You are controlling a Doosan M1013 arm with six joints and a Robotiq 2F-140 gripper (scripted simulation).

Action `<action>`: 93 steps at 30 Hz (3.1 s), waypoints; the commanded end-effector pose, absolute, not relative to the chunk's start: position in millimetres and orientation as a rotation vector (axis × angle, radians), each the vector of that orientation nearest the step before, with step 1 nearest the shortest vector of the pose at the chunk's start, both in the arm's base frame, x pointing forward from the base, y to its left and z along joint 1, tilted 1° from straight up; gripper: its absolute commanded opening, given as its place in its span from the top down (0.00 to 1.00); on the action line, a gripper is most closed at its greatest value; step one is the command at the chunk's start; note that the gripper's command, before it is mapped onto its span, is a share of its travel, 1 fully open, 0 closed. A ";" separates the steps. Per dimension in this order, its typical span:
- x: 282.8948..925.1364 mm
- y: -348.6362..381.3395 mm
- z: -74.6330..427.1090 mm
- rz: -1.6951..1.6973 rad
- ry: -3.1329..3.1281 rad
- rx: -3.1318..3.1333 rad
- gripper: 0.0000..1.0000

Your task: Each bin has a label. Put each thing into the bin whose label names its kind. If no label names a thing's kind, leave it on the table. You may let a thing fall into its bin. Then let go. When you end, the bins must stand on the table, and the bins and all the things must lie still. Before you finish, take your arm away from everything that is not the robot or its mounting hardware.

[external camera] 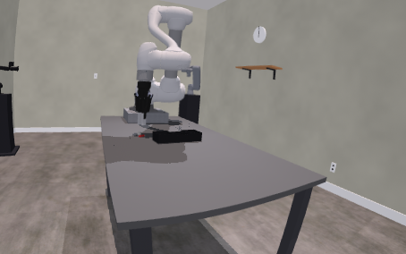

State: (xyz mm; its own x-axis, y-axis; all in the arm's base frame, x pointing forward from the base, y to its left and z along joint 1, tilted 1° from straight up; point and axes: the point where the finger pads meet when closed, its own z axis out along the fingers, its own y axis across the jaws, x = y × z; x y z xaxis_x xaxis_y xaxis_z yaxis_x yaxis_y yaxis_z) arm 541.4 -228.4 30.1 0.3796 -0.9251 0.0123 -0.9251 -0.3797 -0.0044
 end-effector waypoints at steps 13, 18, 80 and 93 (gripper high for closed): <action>542.2 -229.0 -22.7 0.020 -1.748 2.607 0.85; 542.2 -229.0 -22.7 0.020 -1.748 2.607 0.85; 541.9 -228.8 -11.4 0.020 -1.748 2.607 0.97; 541.6 -228.4 25.3 0.020 -1.748 2.607 0.97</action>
State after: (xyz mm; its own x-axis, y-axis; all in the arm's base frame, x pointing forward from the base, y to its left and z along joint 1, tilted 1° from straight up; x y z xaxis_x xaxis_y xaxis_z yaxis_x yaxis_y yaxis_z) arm 541.7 -228.6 14.4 0.3796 -0.9251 0.0126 -0.9251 -0.3797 -0.0046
